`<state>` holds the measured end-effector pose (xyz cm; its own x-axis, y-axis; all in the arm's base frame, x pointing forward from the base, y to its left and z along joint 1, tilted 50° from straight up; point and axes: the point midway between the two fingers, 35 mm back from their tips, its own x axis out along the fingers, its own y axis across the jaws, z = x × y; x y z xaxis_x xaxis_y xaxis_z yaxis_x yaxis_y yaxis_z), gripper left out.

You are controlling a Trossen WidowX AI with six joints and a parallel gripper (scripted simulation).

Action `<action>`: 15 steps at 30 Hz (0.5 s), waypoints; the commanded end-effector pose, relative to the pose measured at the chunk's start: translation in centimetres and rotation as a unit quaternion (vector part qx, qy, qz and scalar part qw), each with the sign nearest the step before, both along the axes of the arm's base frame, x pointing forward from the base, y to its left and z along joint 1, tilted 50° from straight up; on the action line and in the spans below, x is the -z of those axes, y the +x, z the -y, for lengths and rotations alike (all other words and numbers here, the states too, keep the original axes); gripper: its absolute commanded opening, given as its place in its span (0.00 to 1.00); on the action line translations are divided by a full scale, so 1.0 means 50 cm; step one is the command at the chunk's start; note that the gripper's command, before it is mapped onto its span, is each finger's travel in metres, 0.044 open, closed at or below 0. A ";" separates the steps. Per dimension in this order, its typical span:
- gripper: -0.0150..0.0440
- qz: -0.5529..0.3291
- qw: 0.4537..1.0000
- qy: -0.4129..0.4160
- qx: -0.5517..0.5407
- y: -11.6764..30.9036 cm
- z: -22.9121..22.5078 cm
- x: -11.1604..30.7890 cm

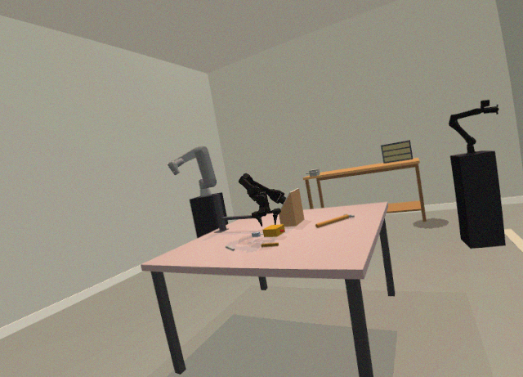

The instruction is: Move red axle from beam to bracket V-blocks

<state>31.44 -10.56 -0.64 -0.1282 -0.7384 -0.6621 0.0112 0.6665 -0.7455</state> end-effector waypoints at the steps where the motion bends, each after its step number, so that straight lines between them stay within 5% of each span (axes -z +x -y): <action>1: 1.00 0.249 0.943 -0.039 0.216 0.004 -0.088 0.092; 15: 1.00 0.455 0.793 -0.078 0.398 -0.008 -0.123 0.133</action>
